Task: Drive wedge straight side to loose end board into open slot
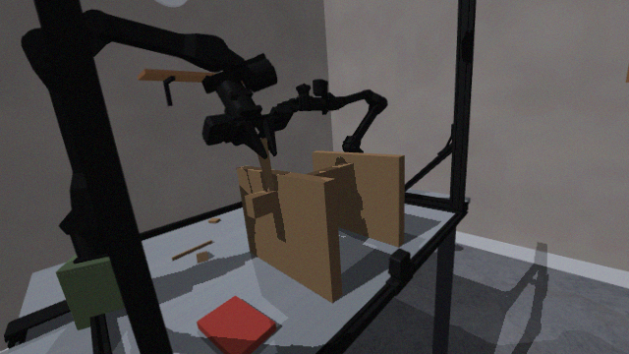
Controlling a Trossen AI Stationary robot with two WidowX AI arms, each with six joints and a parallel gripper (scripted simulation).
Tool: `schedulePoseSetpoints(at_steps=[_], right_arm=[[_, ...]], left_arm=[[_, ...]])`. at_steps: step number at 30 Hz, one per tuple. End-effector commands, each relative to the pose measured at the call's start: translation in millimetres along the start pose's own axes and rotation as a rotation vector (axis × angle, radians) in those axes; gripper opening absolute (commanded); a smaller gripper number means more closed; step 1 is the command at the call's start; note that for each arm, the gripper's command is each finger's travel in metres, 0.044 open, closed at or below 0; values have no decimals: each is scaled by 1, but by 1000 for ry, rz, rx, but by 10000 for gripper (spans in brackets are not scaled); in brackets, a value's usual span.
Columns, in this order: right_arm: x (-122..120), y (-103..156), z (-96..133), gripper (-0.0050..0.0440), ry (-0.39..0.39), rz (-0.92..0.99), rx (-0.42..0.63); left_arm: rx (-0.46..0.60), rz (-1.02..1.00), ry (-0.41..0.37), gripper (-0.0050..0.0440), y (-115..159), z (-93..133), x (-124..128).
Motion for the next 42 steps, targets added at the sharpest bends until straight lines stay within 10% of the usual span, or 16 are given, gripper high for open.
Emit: schedulePoseSetpoints(at_steps=[1,21,42], right_arm=[[0,0,0,440,0,0,0],[0,0,0,440,0,0,0],[0,0,0,440,0,0,0]], left_arm=[[-2,0,-3,0,-4,-4,0],[-2,0,-3,0,-7,-9,0],[-1,0,-2,440,-8,-10,1]])
Point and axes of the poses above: on each arm, the point midway between the two fingers, 35 mm back from their tips, its own z axis back along the fingers, its own x axis across the jaws, y = z × x, the point moved 2 cm from there along z, back along the fingers, and after that the axes turned 7 degrees about z, right-handed, at the moved point
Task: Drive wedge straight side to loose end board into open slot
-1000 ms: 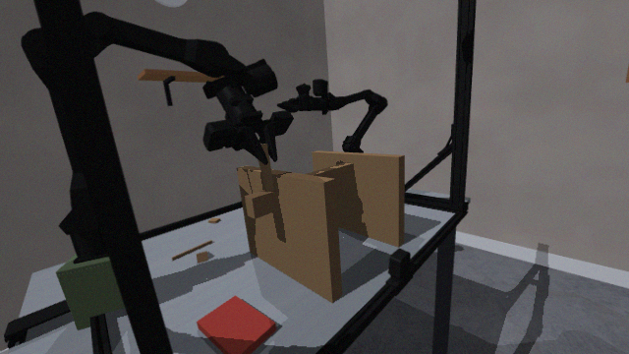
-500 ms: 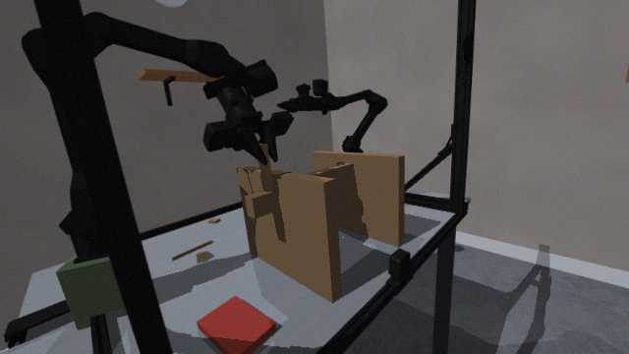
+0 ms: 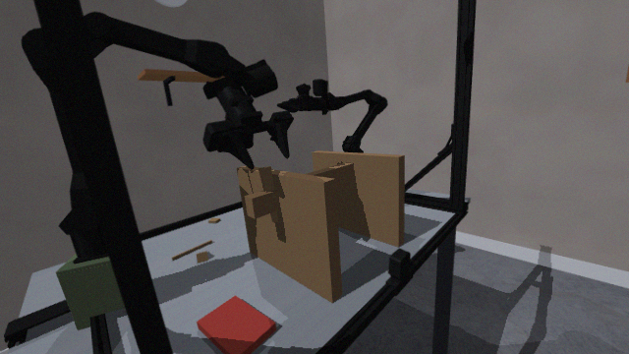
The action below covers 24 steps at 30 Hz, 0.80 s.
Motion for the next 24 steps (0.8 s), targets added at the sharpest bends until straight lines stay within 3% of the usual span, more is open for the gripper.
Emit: schedulePoseSetpoints(at_steps=[1,7,9,10,15,20,22,24], right_arm=[[0,0,0,440,-1,0,0],[0,0,0,440,-1,0,0],[0,0,0,440,-1,0,0],[0,0,0,440,-1,0,0],[0,0,0,440,-1,0,0],[0,0,0,440,-1,0,0],[0,0,0,440,-1,0,0],[0,0,0,440,-1,0,0]], left_arm=[[2,3,-3,440,1,2,2],[34,61,-52,440,18,37,34],[36,65,-55,440,19,39,36],[14,45,-53,416,13,29,30],[-216,-427,0,296,26,37,26],[-418,-843,-5,176,40,49,23],[-418,-843,-5,176,40,49,23],[-522,-1074,-31,128,47,57,22]])
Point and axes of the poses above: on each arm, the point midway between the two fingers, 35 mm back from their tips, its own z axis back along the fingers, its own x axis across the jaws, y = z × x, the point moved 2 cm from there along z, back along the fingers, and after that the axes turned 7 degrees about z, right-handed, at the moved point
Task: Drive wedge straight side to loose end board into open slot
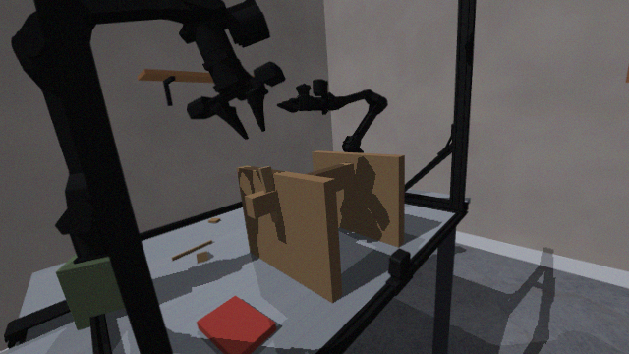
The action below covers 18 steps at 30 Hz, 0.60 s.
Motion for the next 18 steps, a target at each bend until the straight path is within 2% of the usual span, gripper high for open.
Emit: schedulePoseSetpoints(at_steps=[1,5,6,15,18], right_arm=[[0,0,0,440,-1,0,0],[0,0,0,440,-1,0,0],[0,0,0,440,-1,0,0],[0,0,0,440,-1,0,0],[0,0,0,440,-1,0,0]], left_arm=[[-139,-282,-32,104,1,14,-10],[-282,-605,-92,8,2,32,-17],[-308,-681,-109,0,3,36,-19],[-332,-732,-123,0,3,40,-20],[-333,-732,-124,72,3,26,-18]])
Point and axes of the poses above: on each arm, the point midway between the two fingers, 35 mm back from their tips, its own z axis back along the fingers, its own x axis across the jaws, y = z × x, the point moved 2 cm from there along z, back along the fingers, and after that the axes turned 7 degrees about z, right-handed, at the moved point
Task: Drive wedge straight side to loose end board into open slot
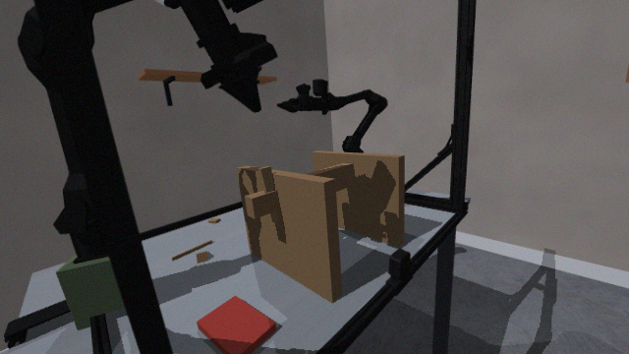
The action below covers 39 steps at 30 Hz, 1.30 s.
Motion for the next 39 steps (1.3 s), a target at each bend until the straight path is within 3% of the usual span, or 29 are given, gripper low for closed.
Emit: schedulePoseSetpoints(at_steps=[1,7,9,12,15,39], right_arm=[[0,0,0,440,0,0,0],[0,0,0,440,0,0,0],[0,0,0,440,0,0,0],[0,0,0,440,0,0,0],[0,0,0,440,0,0,0],[0,0,0,440,0,0,0]], left_arm=[[3,-10,-10,87,8,-20,-1],[3,-12,-16,87,32,-67,3],[3,-12,-16,87,32,-68,3],[3,-12,-16,15,33,-71,3],[3,-12,-16,0,34,-73,3],[3,-12,-16,0,50,-112,4]])
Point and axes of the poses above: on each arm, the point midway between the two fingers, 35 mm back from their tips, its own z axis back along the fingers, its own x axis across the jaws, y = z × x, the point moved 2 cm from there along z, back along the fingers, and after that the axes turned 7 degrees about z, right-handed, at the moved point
